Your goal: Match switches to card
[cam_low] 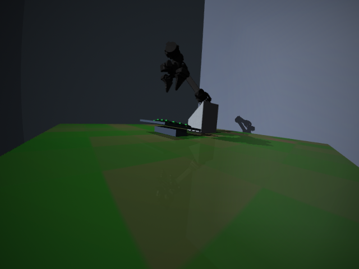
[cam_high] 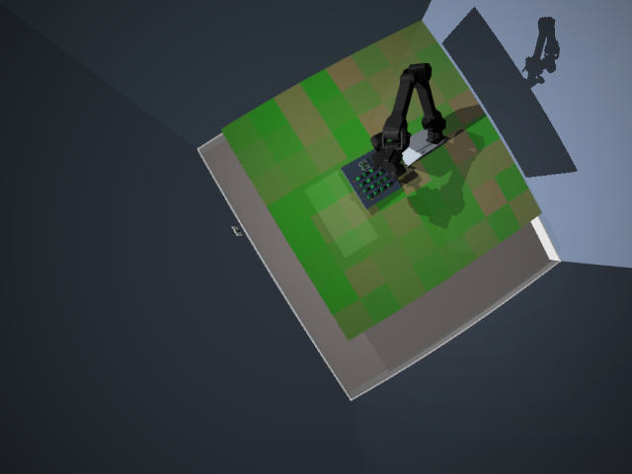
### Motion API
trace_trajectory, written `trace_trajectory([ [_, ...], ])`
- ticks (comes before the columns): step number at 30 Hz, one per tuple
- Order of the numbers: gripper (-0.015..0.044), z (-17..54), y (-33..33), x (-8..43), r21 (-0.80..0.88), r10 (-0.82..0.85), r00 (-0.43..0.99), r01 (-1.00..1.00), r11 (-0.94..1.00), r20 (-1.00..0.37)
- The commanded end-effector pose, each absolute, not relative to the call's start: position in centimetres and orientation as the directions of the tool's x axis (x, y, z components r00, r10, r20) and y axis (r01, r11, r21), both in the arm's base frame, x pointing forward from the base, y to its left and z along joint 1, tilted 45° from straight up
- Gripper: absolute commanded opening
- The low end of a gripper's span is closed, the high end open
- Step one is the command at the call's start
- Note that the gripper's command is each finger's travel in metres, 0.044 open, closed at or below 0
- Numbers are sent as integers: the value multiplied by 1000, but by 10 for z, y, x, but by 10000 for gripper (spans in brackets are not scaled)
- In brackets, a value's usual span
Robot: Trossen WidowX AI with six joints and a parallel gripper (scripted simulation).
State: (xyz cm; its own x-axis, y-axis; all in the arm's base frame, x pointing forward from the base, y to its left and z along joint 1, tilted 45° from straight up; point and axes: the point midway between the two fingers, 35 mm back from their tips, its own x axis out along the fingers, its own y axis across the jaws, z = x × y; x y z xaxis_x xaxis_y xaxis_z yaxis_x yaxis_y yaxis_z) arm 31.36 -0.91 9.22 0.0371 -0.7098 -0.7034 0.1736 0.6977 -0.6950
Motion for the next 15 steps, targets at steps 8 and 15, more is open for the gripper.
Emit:
trace_trajectory([
  [8,190,-16,-12,345,-696,-705,24,146,704,-708],
  [15,6,-40,-14,347,-696,-704,21,139,705,-709],
])
